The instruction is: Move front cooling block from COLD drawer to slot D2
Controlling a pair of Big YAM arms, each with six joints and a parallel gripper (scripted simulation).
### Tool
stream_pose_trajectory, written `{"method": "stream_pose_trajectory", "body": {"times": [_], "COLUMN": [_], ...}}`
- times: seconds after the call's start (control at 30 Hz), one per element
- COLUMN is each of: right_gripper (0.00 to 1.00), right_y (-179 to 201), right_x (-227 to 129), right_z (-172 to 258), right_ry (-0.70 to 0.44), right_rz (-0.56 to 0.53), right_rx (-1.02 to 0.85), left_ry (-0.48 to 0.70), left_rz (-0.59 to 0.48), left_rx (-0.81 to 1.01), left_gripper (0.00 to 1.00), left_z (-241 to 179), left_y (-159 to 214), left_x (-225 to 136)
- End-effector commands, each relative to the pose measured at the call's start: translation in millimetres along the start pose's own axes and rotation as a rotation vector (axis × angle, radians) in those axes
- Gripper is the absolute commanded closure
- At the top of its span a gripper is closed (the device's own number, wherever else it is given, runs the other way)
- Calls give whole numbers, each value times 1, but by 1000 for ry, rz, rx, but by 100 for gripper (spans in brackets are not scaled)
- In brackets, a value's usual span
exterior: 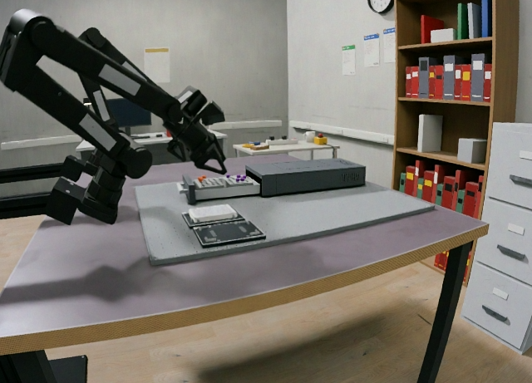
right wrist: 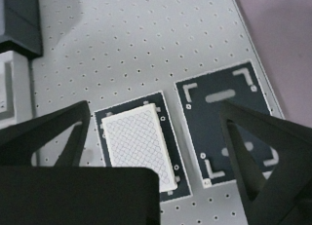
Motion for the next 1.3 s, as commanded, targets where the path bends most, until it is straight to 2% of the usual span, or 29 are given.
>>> {"method": "stream_pose_trajectory", "body": {"times": [0.0,0.27,0.5,1.0,1.07,1.27], "right_gripper": [0,0,0,0,0,0], "right_y": [-6,-29,-37,-30,-30,-29], "right_x": [-5,-17,-22,-26,-26,-29], "right_z": [4,23,32,53,53,62], "right_ry": [-100,-237,-315,-531,-531,-633], "right_rz": [-17,-26,-30,26,26,43], "right_rx": [-130,-212,-257,-458,-458,-547], "left_ry": [-15,26,68,174,174,220], "left_rz": [-31,-41,-3,286,286,423], "left_rx": [98,224,318,602,602,729], "left_gripper": [0,0,0,0,0,0], "left_z": [19,8,2,-1,-1,-3], "left_y": [-44,-76,-83,-90,-90,-93], "left_x": [15,38,45,61,61,70]}}
Point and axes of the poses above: on each arm, the point where the finger pads meet when closed, its own x axis out along the fingers, its own z axis across the jaws, y = z × x, the point moved 4 cm from there along -x, back along the fingers, and after that the axes turned 7 degrees about x, right-handed, at the moved point
